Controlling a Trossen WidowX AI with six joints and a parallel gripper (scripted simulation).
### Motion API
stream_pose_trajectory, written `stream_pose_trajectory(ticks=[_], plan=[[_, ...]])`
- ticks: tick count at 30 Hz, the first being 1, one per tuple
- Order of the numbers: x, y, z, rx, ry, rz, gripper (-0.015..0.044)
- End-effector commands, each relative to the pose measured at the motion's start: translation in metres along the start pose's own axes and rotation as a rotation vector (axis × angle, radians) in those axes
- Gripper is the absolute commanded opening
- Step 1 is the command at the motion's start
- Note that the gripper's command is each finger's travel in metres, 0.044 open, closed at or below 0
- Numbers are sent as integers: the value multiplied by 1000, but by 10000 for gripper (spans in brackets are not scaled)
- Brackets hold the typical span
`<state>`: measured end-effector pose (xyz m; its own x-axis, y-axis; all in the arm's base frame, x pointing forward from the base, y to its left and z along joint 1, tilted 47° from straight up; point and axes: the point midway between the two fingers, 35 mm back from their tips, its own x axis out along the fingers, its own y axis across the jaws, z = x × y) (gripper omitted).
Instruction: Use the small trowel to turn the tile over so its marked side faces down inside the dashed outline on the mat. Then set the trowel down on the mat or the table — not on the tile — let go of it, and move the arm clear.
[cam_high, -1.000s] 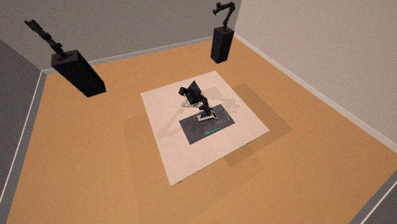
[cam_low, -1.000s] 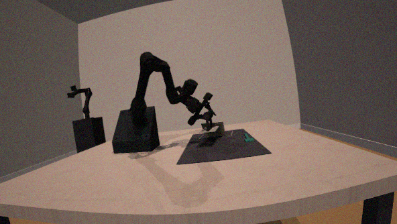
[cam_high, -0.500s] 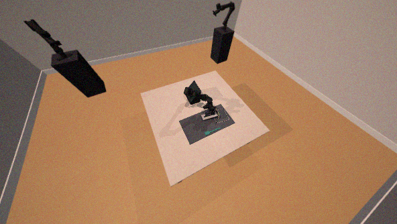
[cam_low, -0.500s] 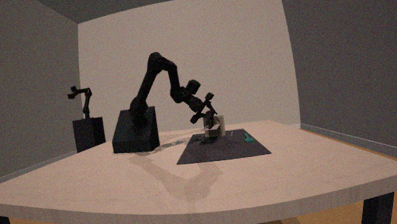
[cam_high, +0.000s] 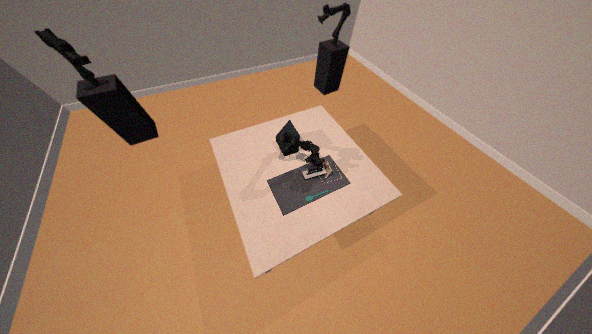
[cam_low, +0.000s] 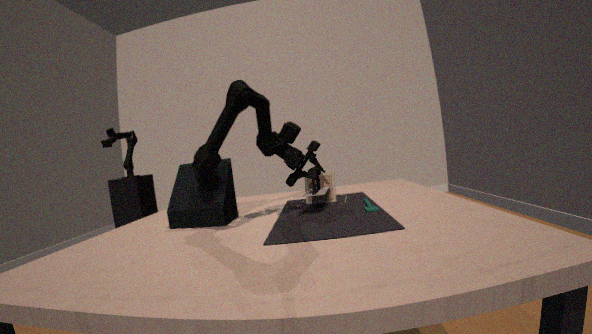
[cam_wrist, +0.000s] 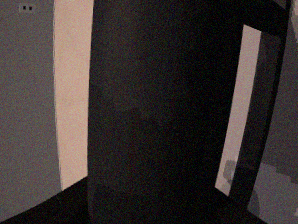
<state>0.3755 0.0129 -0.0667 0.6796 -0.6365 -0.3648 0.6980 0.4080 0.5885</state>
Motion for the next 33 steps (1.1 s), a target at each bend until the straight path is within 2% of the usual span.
stream_pose_trajectory(ticks=[1,11,33], plan=[[7,-6,-14,7,0,4,0],[15,-14,-22,7,0,5,0],[-15,24,53,4,-1,3,0]])
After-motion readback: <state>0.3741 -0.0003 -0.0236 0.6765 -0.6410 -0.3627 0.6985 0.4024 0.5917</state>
